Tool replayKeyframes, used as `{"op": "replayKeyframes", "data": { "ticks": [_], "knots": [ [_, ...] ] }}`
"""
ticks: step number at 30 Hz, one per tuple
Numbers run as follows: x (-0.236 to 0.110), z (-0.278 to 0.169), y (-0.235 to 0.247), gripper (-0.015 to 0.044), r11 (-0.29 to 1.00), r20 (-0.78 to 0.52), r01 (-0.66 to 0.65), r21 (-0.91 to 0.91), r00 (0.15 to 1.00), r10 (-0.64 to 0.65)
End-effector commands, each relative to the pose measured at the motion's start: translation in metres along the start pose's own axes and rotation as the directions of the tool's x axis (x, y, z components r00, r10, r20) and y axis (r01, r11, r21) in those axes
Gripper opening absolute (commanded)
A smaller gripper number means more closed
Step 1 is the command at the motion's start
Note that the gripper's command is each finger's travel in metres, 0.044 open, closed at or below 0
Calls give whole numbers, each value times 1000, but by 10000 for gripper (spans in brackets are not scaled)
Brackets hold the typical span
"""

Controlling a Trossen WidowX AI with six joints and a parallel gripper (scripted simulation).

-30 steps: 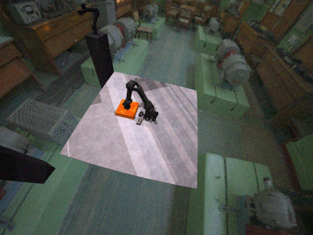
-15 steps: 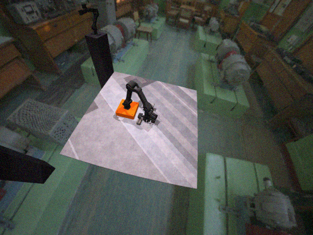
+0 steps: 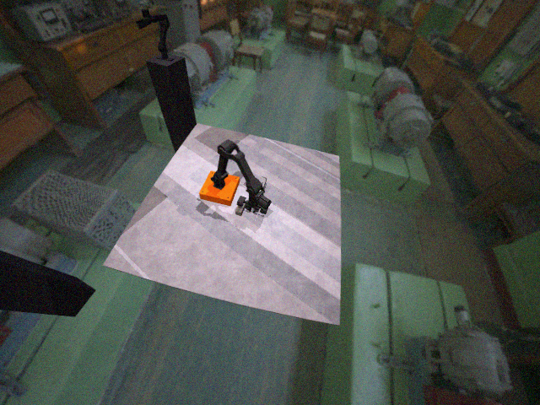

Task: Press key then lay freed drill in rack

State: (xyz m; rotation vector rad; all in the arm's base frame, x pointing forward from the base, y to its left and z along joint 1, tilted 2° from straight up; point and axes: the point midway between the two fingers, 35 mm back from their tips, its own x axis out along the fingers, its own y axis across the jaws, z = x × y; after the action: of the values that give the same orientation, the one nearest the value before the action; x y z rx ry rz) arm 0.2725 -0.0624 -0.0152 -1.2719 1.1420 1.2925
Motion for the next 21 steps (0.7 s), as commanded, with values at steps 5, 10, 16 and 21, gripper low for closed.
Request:
{"op": "replayKeyframes", "data": {
  "ticks": [5,10,16,21],
  "knots": [
    [0,1,0,289,1000,2,2,2,1000,-2],
    [1,4,-1,420,1000,0,3,0,1000,-3],
    [1,7,-2,440,1000,0,3,0,1000,-3],
    [1,9,-3,440,1000,0,3,0,1000,-3]
  ]
}}
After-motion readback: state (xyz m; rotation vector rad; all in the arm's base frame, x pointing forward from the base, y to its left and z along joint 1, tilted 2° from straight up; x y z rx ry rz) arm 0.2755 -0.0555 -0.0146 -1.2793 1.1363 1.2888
